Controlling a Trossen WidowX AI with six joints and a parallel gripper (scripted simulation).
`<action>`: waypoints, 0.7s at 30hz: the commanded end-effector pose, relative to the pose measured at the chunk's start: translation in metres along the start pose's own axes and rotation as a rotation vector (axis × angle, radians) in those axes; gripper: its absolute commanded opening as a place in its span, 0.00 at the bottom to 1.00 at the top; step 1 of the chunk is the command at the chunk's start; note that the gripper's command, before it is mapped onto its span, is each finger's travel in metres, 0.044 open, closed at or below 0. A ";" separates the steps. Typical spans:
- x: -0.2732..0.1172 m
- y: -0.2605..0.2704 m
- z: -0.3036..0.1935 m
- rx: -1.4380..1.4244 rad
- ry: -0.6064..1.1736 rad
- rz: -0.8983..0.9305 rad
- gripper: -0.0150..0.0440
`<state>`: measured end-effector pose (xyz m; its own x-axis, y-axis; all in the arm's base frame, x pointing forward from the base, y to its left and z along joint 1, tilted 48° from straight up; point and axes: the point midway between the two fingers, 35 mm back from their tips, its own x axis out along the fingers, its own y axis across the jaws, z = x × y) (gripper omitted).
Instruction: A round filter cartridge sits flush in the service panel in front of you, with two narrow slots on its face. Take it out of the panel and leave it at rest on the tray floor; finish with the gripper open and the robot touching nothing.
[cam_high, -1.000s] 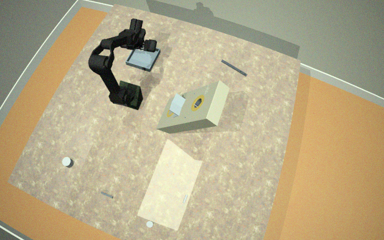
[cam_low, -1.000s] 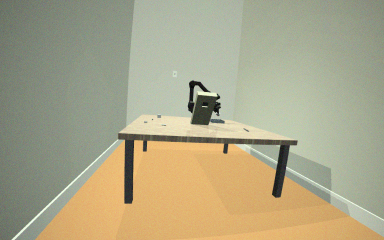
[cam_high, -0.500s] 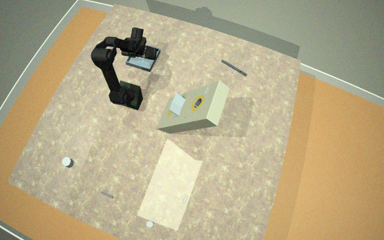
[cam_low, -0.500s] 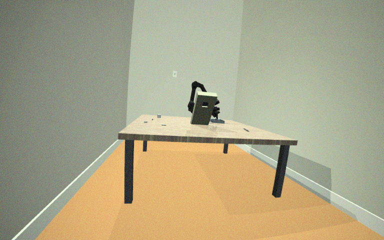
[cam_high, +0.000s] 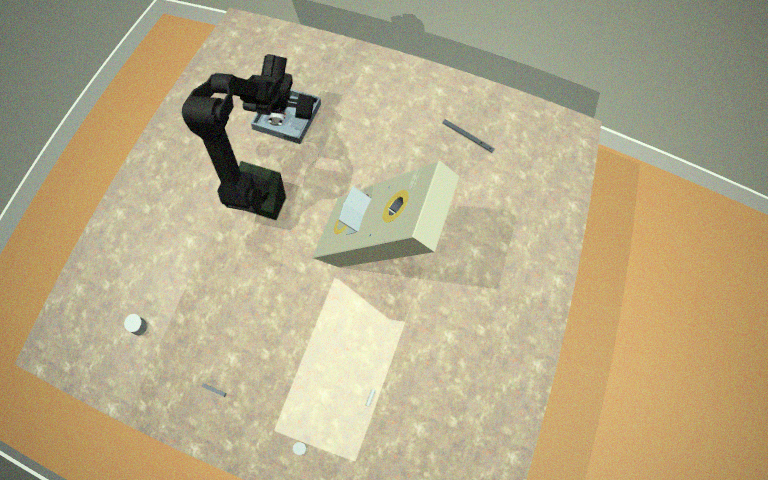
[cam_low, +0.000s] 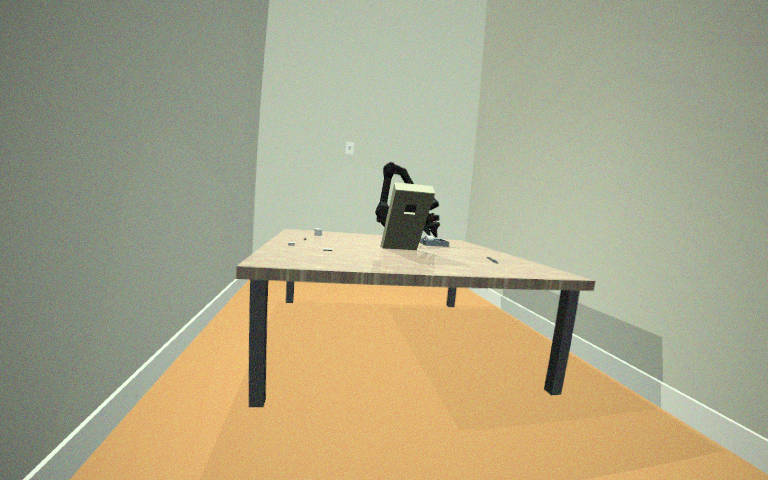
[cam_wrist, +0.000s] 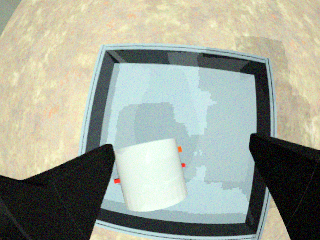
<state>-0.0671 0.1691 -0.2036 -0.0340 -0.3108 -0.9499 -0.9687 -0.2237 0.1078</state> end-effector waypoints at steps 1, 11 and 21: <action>-0.009 0.000 0.007 0.000 0.000 0.000 1.00; -0.050 0.001 0.032 0.004 -0.011 0.003 1.00; -0.050 0.001 0.032 0.004 -0.011 0.003 1.00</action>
<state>-0.0740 0.2144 -0.1657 -0.0395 -0.3007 -0.9529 -0.9692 -0.2204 0.1097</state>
